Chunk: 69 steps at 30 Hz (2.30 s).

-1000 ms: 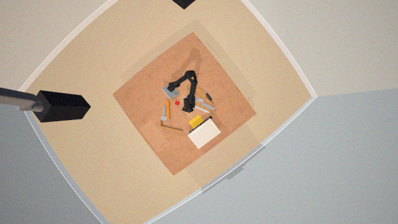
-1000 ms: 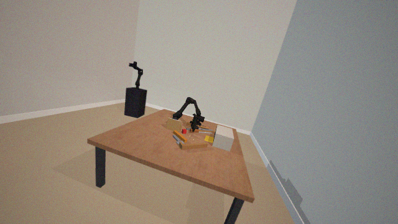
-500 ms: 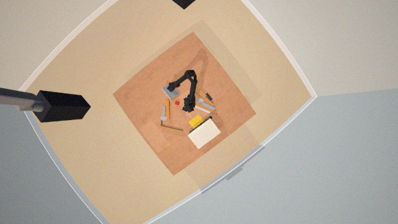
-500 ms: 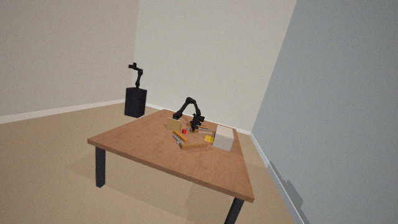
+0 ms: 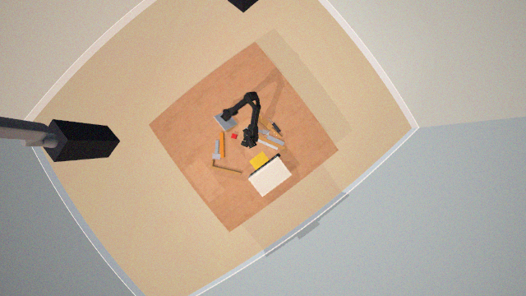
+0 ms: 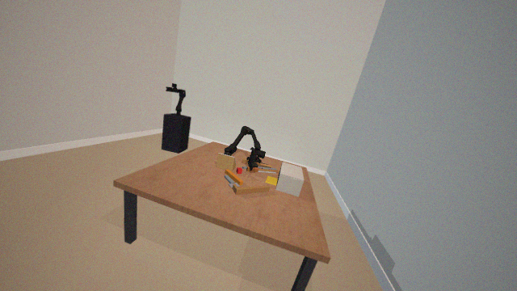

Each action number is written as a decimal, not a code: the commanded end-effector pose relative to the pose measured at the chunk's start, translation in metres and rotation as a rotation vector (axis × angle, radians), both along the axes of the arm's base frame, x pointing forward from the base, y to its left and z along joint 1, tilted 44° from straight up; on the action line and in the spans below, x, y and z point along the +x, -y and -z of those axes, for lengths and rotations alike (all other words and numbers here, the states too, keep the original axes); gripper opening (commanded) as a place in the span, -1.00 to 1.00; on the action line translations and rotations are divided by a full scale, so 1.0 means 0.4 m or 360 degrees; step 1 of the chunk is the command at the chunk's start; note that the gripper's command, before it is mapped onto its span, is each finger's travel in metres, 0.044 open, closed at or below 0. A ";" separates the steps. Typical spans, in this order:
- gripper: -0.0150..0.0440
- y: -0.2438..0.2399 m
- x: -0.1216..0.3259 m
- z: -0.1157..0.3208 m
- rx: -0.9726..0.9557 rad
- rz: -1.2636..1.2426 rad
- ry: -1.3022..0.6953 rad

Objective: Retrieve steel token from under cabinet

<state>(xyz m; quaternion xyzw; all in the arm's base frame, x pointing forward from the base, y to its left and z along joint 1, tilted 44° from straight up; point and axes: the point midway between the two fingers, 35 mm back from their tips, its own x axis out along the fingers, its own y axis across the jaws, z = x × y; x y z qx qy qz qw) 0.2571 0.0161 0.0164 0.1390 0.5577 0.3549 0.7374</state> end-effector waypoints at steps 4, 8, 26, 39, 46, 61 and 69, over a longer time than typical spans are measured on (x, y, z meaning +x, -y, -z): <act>-0.49 -0.008 0.000 -0.009 0.0013 -0.0015 0.0026; -0.49 -0.010 -0.001 -0.011 0.0013 -0.0015 0.0025; -0.49 -0.018 -0.003 -0.018 0.0013 -0.0015 0.0025; 0.13 -0.014 -0.005 -0.013 -0.0002 -0.0002 0.0001; 0.42 -0.014 -0.006 -0.012 0.0016 0.0003 0.0008; 0.42 -0.020 -0.008 -0.001 0.0024 0.0042 -0.0029; -0.09 -0.017 -0.005 -0.005 0.0014 0.0020 -0.0008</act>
